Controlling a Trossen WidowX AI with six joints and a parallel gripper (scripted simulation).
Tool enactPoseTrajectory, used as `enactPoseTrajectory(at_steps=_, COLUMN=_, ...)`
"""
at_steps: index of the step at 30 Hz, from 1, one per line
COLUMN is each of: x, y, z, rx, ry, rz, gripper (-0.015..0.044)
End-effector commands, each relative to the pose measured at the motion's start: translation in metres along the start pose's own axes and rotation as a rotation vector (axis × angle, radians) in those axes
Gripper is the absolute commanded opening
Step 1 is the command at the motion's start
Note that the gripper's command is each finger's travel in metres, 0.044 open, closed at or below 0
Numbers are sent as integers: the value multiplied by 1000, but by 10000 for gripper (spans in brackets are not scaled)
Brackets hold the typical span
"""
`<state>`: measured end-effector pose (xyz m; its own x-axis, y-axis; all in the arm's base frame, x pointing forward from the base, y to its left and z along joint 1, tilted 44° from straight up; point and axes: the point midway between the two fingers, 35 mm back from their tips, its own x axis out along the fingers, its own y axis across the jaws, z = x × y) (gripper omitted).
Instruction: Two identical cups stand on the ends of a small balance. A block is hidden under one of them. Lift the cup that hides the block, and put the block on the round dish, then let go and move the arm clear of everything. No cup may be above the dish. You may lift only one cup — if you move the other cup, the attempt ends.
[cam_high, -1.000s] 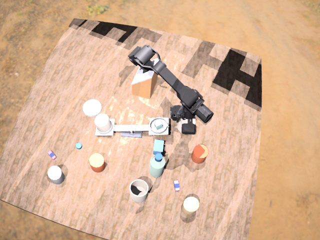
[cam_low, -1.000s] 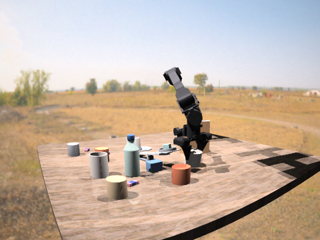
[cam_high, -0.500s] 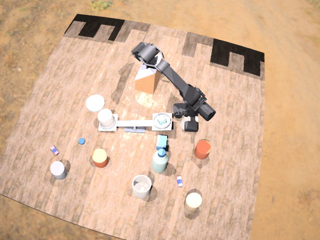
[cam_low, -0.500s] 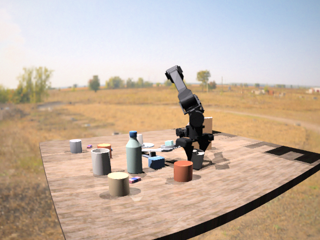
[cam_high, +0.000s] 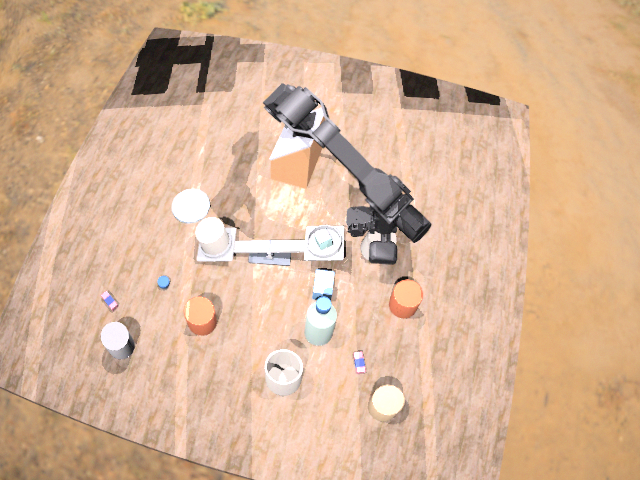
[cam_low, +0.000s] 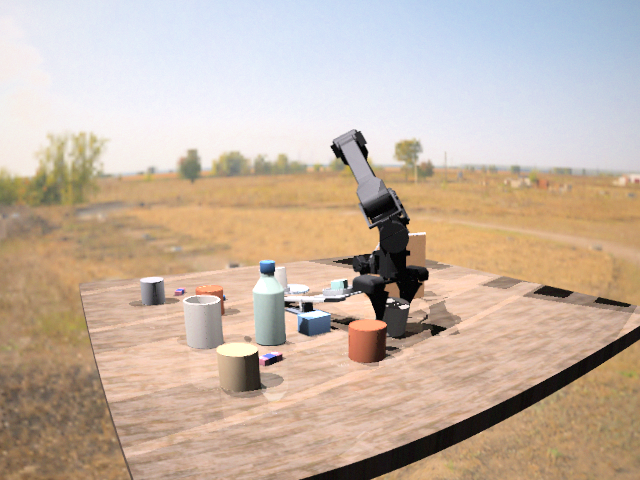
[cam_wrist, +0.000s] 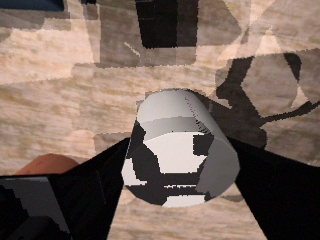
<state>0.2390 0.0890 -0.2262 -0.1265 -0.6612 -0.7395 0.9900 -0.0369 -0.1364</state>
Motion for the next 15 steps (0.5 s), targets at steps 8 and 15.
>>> enactPoseTrajectory(at_steps=8, x=-51, y=-1, z=-1, rx=-7, ry=-5, rz=-4, gripper=440)
enactPoseTrajectory(at_steps=15, x=-56, y=1, z=5, rx=-29, ry=-5, rz=-4, gripper=387)
